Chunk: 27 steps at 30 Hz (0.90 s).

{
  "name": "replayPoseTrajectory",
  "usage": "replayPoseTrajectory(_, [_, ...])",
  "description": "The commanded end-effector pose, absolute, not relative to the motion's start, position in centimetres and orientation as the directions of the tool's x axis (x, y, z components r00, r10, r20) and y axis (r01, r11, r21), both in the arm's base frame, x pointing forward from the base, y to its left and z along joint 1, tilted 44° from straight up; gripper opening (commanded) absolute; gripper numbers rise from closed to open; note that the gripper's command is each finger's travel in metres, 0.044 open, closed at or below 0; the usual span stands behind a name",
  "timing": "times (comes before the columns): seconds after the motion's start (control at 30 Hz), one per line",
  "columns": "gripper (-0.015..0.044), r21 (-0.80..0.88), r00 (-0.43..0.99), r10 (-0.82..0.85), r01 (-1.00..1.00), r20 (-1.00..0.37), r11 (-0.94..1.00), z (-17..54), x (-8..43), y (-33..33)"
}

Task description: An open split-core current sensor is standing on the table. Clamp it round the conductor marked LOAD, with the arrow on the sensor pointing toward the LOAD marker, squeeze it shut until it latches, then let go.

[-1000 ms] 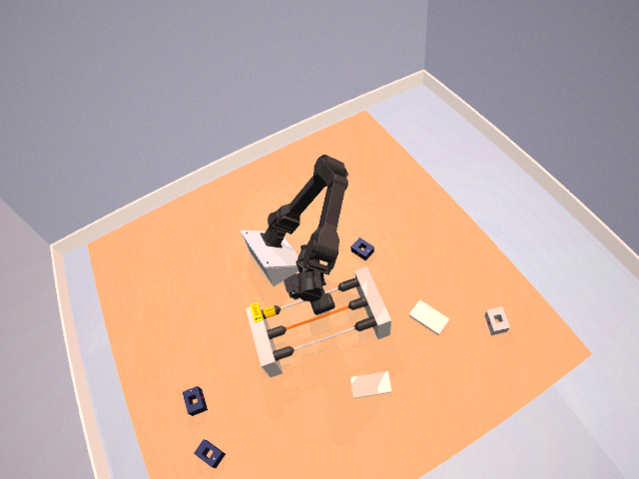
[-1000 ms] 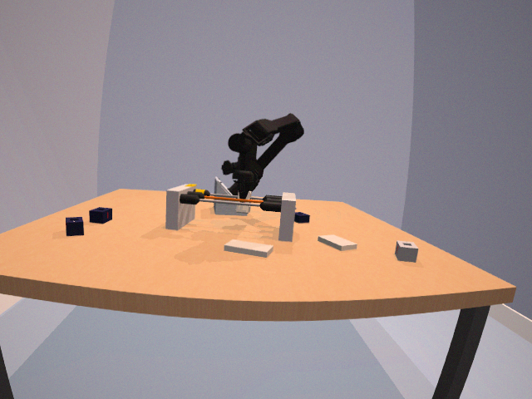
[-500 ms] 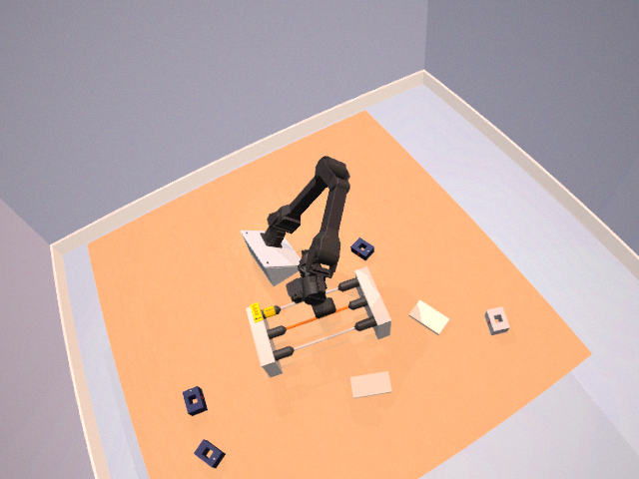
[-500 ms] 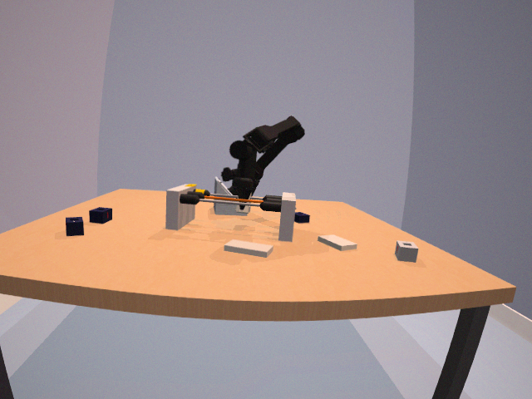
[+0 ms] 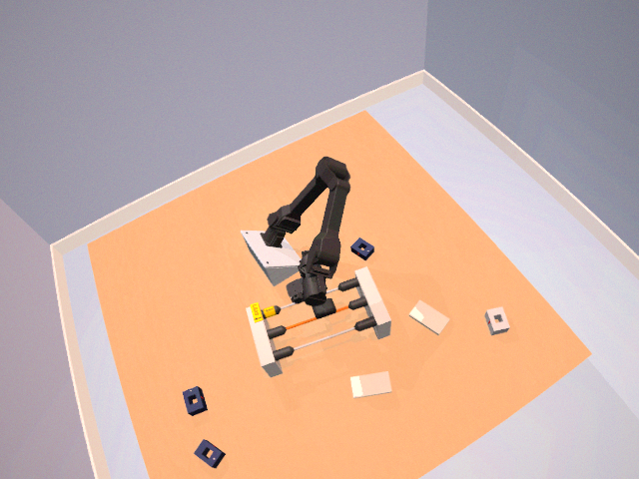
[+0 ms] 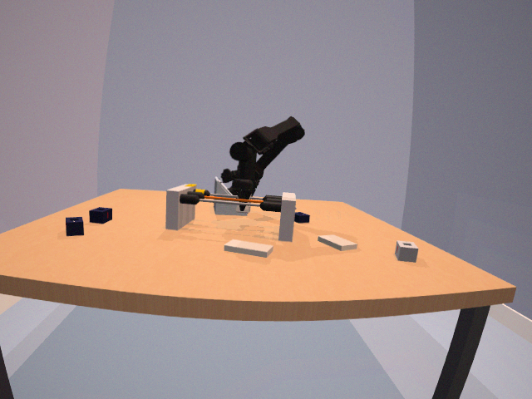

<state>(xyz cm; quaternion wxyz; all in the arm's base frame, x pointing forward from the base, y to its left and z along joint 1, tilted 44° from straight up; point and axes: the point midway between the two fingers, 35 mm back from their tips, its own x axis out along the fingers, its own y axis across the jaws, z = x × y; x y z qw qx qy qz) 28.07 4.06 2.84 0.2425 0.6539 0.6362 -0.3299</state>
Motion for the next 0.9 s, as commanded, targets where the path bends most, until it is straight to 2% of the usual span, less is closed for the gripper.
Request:
replayPoseTrajectory(0.0, [0.0353,-0.102,-0.027,0.672,0.992,-0.74,-0.072,2.86,28.08,4.04])
replayPoseTrajectory(0.33, [0.0287,-0.102,-0.027,0.672,0.992,-0.74,-0.072,2.86,28.08,4.04])
replayPoseTrajectory(0.7, [0.0,-0.102,-0.027,0.672,0.992,-0.74,-0.072,2.86,28.08,4.04])
replayPoseTrajectory(0.87, [0.0,-0.102,-0.027,0.672,0.992,-0.74,-0.072,2.86,28.08,4.04])
